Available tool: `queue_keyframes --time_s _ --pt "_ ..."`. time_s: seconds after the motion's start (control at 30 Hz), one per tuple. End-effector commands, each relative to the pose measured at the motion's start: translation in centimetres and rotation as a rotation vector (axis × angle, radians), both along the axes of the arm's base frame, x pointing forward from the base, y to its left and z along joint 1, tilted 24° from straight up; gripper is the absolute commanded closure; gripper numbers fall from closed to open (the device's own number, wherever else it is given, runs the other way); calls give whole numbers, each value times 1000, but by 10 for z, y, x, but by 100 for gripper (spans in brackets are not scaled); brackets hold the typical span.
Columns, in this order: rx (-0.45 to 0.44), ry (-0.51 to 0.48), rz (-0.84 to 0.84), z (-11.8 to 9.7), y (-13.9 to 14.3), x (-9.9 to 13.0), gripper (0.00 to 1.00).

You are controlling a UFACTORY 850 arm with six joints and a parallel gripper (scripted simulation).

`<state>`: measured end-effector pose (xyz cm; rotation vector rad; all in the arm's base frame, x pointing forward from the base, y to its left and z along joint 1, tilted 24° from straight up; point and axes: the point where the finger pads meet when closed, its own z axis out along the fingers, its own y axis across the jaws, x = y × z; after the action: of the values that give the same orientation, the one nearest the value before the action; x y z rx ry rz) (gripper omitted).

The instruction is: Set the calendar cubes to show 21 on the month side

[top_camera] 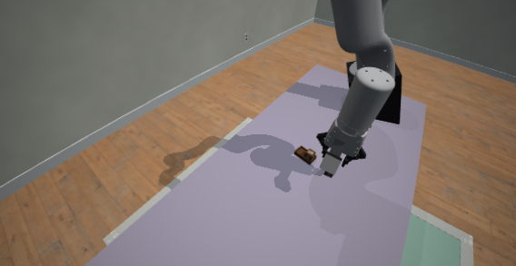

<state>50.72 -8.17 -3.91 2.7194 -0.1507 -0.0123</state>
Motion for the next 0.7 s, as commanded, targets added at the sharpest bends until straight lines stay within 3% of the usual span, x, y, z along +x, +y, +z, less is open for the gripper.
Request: queue_keyframes --time_s 0.0,0.33,0.37,0.67 --pt "-3 -70 26 0 3 0 31" --pt "11 -90 37 0 8 -6 31" --pt "11 -90 37 0 8 -6 0" --pt "11 -90 37 0 8 -6 0"
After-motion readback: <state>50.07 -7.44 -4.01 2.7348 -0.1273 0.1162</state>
